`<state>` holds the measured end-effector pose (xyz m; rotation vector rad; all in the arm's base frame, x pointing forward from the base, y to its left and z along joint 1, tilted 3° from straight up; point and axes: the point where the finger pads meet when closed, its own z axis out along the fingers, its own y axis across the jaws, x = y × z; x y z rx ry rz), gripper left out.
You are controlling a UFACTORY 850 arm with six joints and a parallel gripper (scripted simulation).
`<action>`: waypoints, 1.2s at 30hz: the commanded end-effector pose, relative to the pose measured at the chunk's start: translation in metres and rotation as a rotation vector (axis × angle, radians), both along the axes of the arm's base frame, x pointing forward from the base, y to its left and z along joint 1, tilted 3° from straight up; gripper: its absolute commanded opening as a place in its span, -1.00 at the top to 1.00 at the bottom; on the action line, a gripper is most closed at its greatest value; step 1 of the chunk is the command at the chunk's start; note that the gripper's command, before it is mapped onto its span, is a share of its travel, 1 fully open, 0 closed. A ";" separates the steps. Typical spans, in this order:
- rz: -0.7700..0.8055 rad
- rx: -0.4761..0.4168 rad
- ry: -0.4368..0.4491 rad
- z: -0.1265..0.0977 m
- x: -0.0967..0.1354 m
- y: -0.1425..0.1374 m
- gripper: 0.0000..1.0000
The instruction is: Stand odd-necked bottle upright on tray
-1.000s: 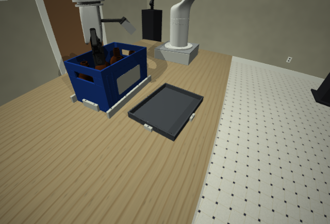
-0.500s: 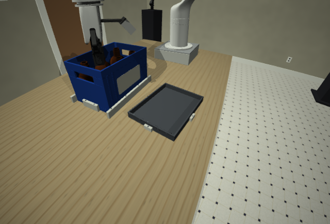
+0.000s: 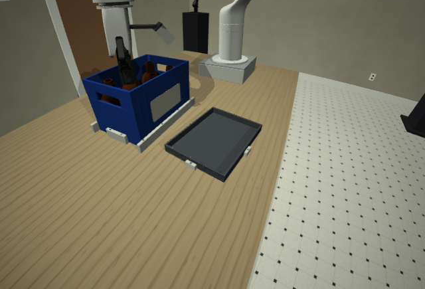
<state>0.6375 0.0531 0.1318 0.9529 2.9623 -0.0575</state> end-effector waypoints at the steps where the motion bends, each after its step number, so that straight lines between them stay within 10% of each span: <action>1: 0.000 0.000 -0.002 0.000 0.001 0.000 -0.30; 36: 0.000 0.000 -0.002 -0.031 0.001 -0.001 -0.30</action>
